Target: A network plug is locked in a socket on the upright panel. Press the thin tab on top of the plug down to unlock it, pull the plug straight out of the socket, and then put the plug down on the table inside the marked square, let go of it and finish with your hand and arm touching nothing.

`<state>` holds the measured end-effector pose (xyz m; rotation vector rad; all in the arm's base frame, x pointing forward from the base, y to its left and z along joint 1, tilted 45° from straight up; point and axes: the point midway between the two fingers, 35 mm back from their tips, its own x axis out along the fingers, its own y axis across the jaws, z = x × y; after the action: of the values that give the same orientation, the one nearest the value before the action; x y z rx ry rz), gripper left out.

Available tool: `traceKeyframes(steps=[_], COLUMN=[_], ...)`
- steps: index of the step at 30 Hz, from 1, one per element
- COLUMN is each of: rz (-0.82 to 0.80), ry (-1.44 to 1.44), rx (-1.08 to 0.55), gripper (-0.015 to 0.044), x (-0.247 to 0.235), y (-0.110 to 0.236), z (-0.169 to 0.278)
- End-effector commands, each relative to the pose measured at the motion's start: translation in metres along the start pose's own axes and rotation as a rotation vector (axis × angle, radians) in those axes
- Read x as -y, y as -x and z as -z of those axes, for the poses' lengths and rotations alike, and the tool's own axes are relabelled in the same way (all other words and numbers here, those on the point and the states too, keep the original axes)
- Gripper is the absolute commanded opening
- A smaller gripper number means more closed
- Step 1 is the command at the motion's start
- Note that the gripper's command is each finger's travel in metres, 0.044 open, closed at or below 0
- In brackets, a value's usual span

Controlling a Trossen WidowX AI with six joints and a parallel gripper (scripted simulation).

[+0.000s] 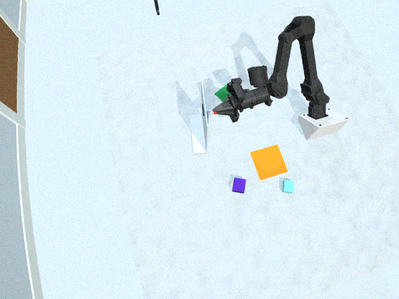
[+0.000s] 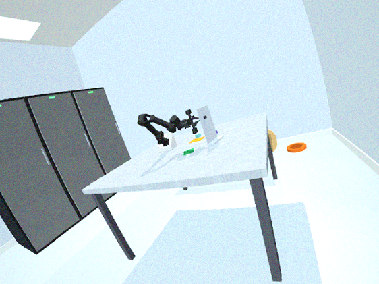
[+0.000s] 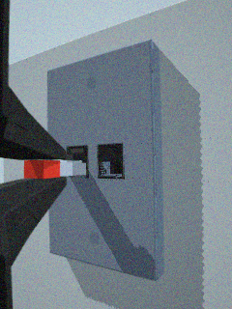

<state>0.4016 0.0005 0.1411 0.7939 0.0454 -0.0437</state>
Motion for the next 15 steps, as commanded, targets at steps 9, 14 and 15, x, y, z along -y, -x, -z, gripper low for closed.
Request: traceKeyframes(steps=[9,14,15], rz=[0.001,0.001,0.001], ry=[0.003,0.003,0.003], rx=[-0.002,-0.002,-0.002], gripper=[0.0,0.0,0.0], x=[-0.0002,-0.0002,-0.0001], y=[0.0085,0.0112,0.0117], z=[0.0029,0.0048,0.0051])
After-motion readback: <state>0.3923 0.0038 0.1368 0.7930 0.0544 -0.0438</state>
